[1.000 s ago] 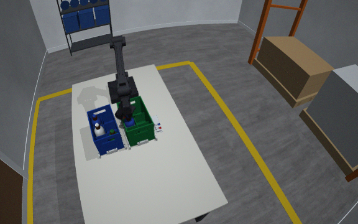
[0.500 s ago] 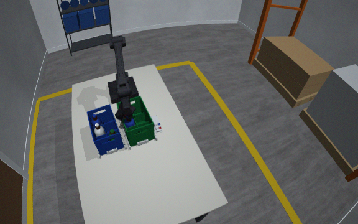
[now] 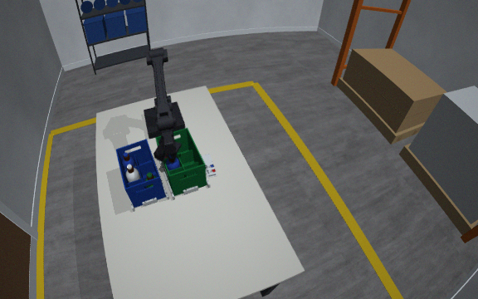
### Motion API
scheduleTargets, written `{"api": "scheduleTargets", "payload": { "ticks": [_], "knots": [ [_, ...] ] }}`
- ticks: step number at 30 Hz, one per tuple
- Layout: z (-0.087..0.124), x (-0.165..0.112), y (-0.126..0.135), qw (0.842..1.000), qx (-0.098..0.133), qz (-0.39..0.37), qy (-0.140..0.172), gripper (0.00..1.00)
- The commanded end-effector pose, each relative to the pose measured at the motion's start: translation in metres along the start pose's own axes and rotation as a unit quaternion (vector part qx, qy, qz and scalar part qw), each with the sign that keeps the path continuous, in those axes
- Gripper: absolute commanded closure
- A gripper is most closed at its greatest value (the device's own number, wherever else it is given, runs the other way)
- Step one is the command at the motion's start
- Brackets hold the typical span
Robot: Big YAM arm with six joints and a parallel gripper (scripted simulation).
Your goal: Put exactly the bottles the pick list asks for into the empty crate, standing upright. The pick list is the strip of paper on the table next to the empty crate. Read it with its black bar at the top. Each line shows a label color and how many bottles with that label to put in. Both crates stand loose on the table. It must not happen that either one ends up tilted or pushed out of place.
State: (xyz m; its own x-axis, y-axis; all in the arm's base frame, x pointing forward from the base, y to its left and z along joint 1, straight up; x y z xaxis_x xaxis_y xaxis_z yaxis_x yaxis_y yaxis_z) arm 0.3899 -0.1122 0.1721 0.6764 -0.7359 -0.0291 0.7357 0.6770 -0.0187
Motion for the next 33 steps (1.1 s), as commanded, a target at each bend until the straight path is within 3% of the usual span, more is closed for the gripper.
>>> {"api": "scheduleTargets", "payload": {
  "ticks": [1,33],
  "knots": [
    [0.0231,0.0142,0.0134,0.999,0.028,0.001,-0.043,1.0],
    [0.0161,0.0122,0.0134,0.999,0.025,0.001,-0.038,1.0]
  ]
}}
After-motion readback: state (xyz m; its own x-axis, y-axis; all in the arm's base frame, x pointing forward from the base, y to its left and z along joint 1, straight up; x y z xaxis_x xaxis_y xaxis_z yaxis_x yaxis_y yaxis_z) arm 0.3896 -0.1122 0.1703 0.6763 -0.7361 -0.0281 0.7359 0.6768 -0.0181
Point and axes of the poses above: the point where the finger pads meet when closed, its own z axis back along the fingers, its own y axis across the jaws, x = y × z, the point moved 7 cm from there along z, back along the fingers, and after that the axes turned 4 degrees about z, right-handed, at the moved point
